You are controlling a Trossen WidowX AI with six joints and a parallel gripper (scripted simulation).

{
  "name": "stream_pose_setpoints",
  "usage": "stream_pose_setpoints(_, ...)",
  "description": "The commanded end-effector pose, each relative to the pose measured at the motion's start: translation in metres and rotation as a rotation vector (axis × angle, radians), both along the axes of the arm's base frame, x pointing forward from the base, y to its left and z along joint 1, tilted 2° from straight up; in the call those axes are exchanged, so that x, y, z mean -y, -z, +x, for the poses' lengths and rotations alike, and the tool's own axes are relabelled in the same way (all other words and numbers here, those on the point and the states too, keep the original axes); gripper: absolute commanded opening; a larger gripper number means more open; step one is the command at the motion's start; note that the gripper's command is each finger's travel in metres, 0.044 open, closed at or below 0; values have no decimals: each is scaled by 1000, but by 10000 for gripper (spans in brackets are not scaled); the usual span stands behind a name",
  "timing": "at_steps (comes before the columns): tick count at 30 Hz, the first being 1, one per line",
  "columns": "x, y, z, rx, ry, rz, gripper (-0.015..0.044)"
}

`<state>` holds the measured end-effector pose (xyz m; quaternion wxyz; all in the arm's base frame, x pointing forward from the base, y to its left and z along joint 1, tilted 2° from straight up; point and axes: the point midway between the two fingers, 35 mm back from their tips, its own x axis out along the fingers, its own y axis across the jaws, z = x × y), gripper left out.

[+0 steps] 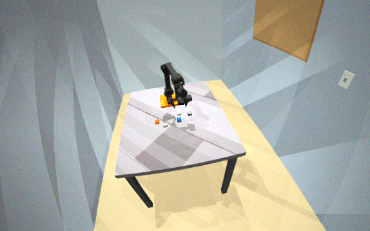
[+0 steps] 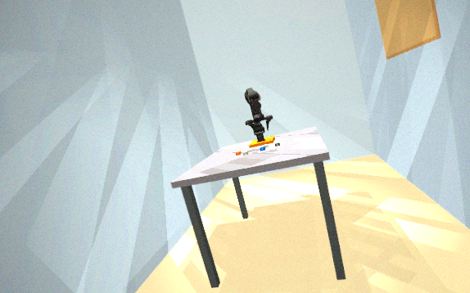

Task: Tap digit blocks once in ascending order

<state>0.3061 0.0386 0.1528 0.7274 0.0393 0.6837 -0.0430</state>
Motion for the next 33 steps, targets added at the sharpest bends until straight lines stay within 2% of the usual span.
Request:
stream_pose_setpoints(1, 52, -3, 13, 4, 1, 0, 400)
stream_pose_setpoints(6, 127, -5, 15, 6, 1, -7, 400)
stream_pose_setpoints(8, 137, -5, 14, 6, 1, -8, 400)
stream_pose_setpoints(29, 137, -5, 14, 6, 1, -8, 400)
stream_pose_setpoints(31, 125, -5, 10, 6, 1, -7, 400)
stream_pose_setpoints(33, 93, -6, -2, 4, 1, -4, 400)
